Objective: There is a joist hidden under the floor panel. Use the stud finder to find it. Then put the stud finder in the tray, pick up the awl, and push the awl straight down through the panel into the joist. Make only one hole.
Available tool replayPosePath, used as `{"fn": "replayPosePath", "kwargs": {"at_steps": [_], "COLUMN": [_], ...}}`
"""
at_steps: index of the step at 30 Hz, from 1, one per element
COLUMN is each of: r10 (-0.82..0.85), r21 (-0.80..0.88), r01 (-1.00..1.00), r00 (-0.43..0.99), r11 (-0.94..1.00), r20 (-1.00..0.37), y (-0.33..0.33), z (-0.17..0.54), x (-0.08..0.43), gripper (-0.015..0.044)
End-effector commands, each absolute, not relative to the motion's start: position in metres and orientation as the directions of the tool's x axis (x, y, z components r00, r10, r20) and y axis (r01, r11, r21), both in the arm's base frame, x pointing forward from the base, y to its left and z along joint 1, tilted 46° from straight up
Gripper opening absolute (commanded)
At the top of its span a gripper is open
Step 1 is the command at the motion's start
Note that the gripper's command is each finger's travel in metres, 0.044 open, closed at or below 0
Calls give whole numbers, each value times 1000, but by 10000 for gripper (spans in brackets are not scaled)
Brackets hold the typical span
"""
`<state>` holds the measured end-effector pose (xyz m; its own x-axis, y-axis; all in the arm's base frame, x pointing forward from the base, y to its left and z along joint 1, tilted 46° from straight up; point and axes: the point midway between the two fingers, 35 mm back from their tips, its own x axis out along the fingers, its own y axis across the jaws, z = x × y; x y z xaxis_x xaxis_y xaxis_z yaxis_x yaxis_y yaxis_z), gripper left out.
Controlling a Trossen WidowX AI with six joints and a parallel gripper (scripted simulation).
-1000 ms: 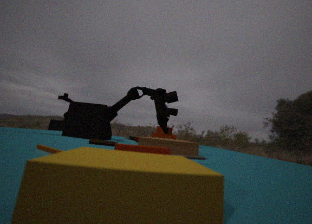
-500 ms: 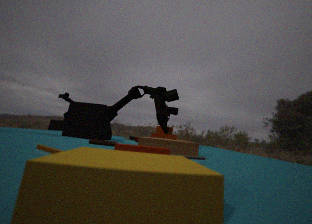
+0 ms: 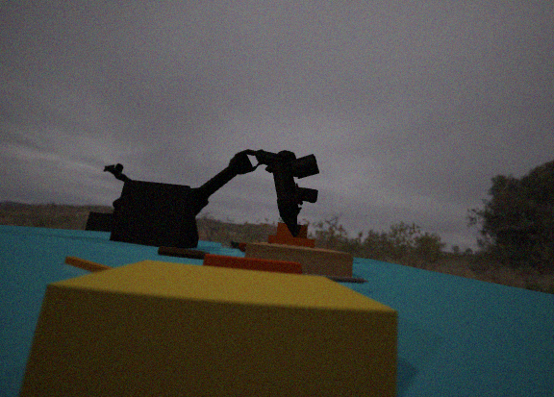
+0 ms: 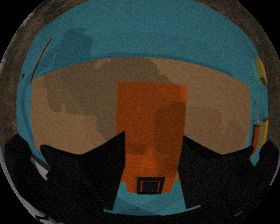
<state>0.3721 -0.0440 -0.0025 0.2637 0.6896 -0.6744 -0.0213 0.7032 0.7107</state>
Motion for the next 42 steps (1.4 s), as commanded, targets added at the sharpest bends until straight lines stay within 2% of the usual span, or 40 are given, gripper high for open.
{"fn": "replayPosePath", "kwargs": {"at_steps": [1, 42], "r10": [686, 683], "r21": [707, 704], "r01": [-19, -20], "r00": [263, 264], "r11": [707, 710], "r20": [-679, -681], "y": [-51, -96], "z": [-9, -54], "x": [373, 374], "gripper": [0, 0]}}
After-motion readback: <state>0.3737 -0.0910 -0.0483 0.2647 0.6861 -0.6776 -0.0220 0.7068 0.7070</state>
